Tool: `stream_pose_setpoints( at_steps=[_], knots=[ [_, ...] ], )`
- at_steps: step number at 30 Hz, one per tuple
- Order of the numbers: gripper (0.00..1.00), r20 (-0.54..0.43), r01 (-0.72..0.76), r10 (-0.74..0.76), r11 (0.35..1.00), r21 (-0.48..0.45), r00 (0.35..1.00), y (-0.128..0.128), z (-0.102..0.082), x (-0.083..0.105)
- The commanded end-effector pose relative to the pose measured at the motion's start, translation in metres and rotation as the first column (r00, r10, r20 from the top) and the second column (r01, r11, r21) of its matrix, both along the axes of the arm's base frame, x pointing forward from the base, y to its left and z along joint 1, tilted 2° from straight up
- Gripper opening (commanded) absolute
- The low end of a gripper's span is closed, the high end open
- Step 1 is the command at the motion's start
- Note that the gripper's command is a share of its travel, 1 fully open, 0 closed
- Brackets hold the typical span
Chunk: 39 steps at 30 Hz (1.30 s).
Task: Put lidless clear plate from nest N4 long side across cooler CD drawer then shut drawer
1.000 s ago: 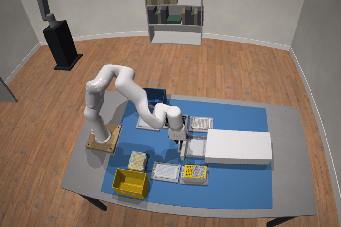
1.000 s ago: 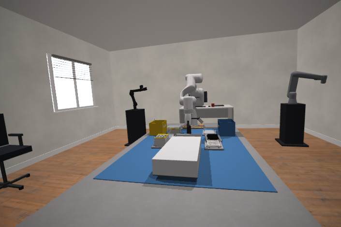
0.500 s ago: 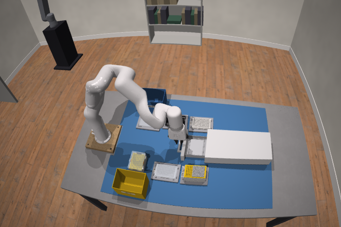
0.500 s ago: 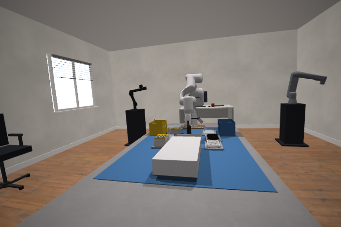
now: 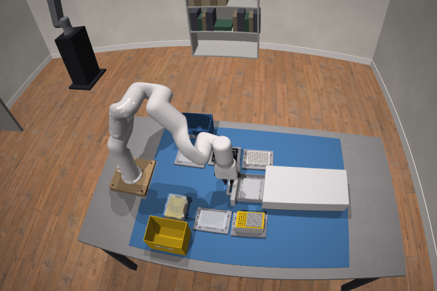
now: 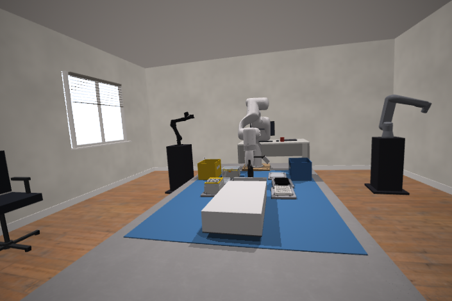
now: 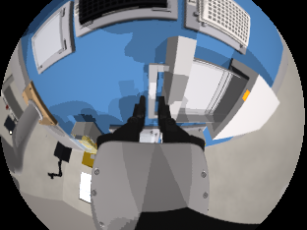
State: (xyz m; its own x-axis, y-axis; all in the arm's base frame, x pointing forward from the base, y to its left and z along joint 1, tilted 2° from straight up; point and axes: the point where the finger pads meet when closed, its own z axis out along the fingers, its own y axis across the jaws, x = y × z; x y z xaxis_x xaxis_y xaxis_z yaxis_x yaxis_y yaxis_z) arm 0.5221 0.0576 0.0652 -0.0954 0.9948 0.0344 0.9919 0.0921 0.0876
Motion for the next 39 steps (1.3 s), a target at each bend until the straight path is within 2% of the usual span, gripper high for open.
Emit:
stream_pose_setpoints(
  at_steps=[1, 33, 39],
  knots=[
    [0.21, -0.066, -0.001, 0.001, 1.0, -0.006, 0.998, -0.002, -0.0239, -0.0226],
    [0.21, -0.066, -0.001, 0.001, 1.0, -0.006, 0.998, -0.002, -0.0239, -0.0226],
    [0.21, -0.067, -0.001, 0.001, 1.0, -0.006, 0.998, -0.0025, -0.024, -0.0277]
  ],
)
